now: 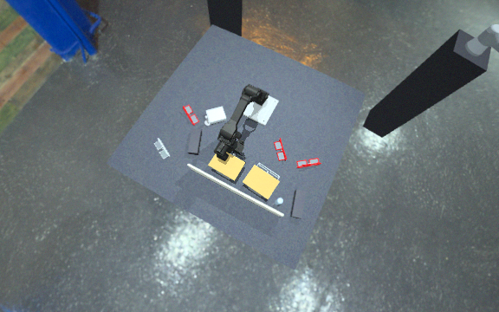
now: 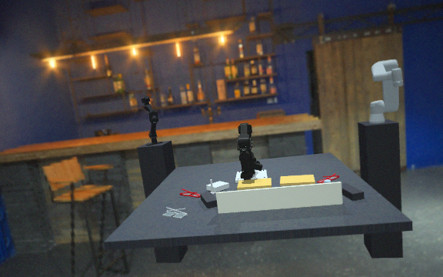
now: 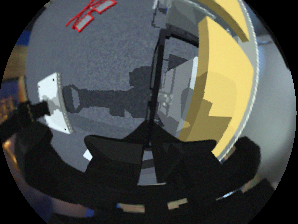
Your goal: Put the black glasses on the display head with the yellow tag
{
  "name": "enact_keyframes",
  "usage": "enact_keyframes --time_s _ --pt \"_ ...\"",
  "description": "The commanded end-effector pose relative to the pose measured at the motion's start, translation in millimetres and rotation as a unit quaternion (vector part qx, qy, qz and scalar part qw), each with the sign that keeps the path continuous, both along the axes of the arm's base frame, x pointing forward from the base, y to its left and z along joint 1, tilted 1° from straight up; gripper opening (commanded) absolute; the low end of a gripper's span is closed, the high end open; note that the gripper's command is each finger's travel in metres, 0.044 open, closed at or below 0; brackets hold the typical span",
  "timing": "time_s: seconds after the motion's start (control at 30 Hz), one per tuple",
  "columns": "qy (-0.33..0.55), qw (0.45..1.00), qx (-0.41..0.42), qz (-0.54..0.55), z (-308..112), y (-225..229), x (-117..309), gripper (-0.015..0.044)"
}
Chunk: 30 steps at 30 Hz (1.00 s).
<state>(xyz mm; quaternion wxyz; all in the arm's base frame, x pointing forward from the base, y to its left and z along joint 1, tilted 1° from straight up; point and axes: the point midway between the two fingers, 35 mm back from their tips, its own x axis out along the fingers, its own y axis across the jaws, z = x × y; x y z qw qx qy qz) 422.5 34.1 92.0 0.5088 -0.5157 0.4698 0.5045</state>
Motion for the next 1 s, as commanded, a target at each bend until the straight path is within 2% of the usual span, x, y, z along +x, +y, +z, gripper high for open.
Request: enact_keyframes --time_s 0.0,0.03,0.07,0.3,0.5,0.7,0.97 --pt "0.0 1.0 0.0 0.0 0.0 0.0 0.0 0.0079" --pt "0.0 1.0 0.0 0.0 0.0 0.0 0.0 0.0105" --pt "0.0 1.0 0.0 0.0 0.0 0.0 0.0 0.0107" --pt "0.0 1.0 0.0 0.0 0.0 0.0 0.0 0.0107" --pt "0.007 1.0 -0.003 0.001 30.4 0.0 -3.3 0.0107" --pt "0.008 1.0 -0.003 0.001 32.7 0.0 -4.8 0.0107" --pt "0.009 1.0 -0.003 0.001 38.1 -1.6 -39.4 0.0107"
